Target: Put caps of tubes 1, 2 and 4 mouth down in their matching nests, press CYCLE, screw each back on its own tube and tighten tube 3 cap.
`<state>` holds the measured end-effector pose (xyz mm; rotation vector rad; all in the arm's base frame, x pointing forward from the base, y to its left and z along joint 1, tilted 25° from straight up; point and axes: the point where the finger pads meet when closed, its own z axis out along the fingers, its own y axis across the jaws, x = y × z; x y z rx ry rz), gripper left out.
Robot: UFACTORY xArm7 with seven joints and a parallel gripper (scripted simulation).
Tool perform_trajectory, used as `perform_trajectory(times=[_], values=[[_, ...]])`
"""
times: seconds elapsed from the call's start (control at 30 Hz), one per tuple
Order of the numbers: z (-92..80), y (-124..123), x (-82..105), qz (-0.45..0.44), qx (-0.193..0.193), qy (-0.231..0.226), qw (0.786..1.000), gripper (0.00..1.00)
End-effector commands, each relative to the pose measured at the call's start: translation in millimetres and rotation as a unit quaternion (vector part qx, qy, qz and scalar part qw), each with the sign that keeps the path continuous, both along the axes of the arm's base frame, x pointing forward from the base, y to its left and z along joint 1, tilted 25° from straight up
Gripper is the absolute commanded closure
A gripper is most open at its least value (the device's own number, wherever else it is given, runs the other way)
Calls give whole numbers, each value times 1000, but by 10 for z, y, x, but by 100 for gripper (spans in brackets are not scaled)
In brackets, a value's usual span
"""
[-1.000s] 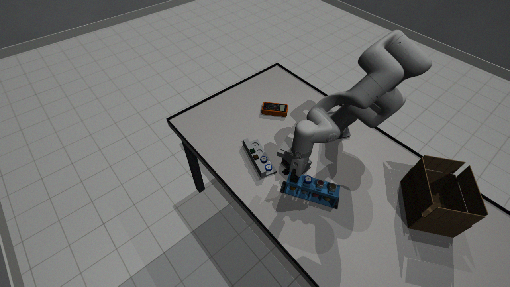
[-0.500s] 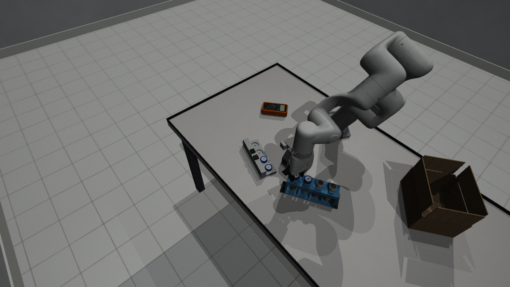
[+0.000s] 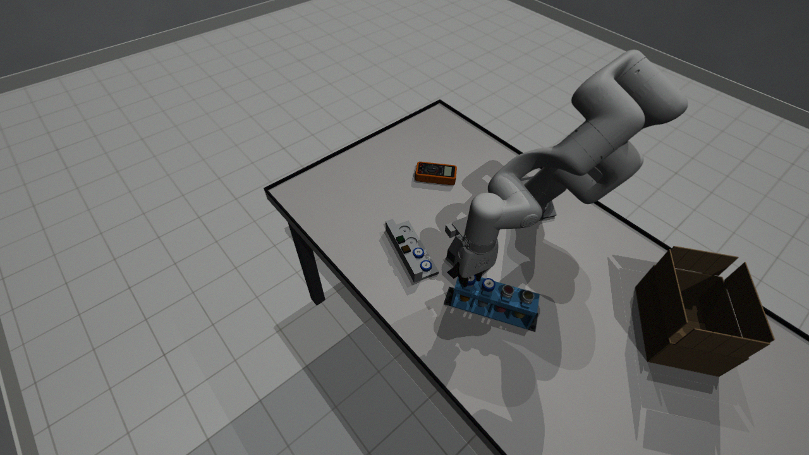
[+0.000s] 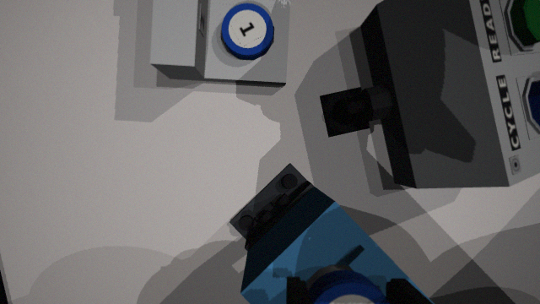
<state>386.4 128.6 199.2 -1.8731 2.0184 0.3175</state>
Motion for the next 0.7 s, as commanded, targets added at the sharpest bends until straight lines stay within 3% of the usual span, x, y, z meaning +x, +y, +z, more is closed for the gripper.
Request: perform_trajectory(times=[0.0, 0.2, 0.33, 0.5, 0.67], values=[[17, -5, 14, -1, 0, -2, 1000, 100], [18, -6, 13, 134, -17, -63, 989, 100], [18, -6, 13, 179, -23, -82, 980, 100], [19, -6, 13, 288, -37, -131, 948, 100], [20, -7, 13, 393, -50, -178, 901, 100]])
